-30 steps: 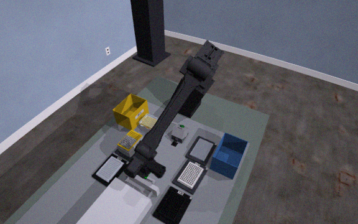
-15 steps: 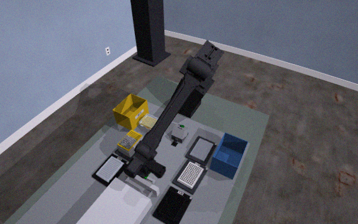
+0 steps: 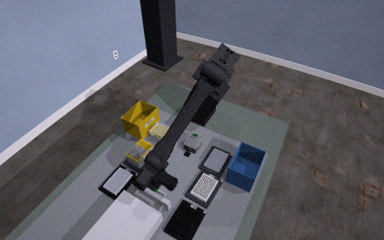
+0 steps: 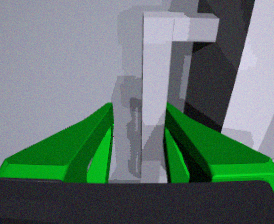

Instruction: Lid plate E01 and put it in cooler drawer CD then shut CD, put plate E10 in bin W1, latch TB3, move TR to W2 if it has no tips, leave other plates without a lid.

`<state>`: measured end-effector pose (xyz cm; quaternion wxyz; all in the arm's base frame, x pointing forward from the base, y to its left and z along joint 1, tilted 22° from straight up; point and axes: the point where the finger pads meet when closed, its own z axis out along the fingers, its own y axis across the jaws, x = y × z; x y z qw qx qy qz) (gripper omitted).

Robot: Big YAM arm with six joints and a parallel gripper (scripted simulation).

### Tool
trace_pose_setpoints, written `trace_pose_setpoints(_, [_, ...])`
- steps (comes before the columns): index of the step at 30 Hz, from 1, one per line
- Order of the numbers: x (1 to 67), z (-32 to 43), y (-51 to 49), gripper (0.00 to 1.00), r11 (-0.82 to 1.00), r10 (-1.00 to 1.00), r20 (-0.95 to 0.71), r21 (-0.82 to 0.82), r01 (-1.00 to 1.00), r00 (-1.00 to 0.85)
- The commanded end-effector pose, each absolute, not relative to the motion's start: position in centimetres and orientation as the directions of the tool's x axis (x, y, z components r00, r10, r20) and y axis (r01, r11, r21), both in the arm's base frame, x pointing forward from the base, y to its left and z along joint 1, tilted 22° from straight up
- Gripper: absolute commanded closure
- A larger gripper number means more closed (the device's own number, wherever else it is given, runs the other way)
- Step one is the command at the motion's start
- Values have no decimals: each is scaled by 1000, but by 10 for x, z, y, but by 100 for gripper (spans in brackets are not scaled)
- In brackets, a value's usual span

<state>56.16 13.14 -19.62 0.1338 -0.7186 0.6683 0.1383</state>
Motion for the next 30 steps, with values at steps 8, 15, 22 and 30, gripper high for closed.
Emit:
trace_pose_setpoints(8, [560,-176,138,70,-73,-921,-382,-29,-997,79])
trace_pose_setpoints(15, [553,-177,137,70,-73,-920,-382,-34,-997,80])
trace_pose_setpoints(22, [543,-177,136,70,-73,-921,-382,-29,-997,78])
trace_pose_setpoints(30, [537,-184,134,70,-71,-922,-381,-7,-997,69])
